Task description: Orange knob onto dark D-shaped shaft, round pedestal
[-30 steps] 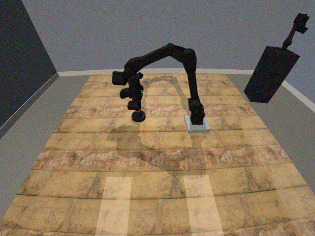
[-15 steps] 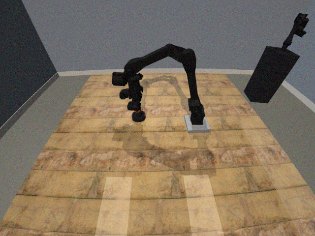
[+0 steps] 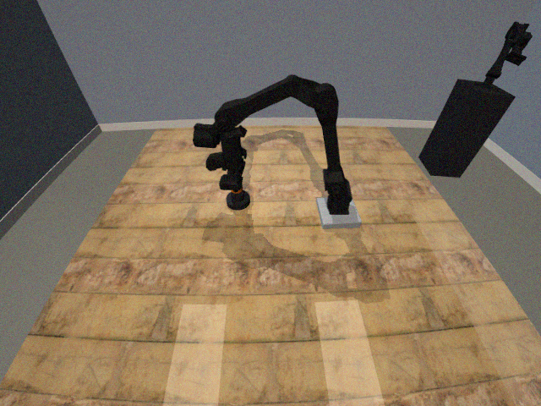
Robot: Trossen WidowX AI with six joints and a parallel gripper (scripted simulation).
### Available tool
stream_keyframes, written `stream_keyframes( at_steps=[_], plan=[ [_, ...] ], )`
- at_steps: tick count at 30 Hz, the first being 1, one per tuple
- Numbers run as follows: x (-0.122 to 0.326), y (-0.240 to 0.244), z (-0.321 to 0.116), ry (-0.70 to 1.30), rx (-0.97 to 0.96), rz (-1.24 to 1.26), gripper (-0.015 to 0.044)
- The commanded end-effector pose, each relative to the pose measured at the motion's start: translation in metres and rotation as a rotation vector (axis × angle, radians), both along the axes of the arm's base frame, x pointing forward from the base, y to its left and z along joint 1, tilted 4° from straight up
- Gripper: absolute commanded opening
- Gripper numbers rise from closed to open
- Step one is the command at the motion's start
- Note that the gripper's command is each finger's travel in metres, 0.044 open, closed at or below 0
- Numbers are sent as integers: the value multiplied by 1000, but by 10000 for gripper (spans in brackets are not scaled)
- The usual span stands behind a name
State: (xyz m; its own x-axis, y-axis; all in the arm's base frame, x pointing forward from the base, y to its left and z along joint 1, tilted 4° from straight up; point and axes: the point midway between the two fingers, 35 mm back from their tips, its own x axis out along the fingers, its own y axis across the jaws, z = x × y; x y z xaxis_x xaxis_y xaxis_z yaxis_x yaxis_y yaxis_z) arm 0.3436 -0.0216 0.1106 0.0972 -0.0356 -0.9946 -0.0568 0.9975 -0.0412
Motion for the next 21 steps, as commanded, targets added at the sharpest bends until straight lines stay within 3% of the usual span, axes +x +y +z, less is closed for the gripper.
stream_keyframes(
  at_steps=[1, 10, 16, 21],
  plan=[
    [-1, 0, -1, 2, 3, -1, 0],
    [-1, 0, 5, 3, 2, 8, 0],
    [1, 0, 5, 9, -16, 197, 0],
    [4, 0, 5, 9, -17, 207, 0]
  ],
)
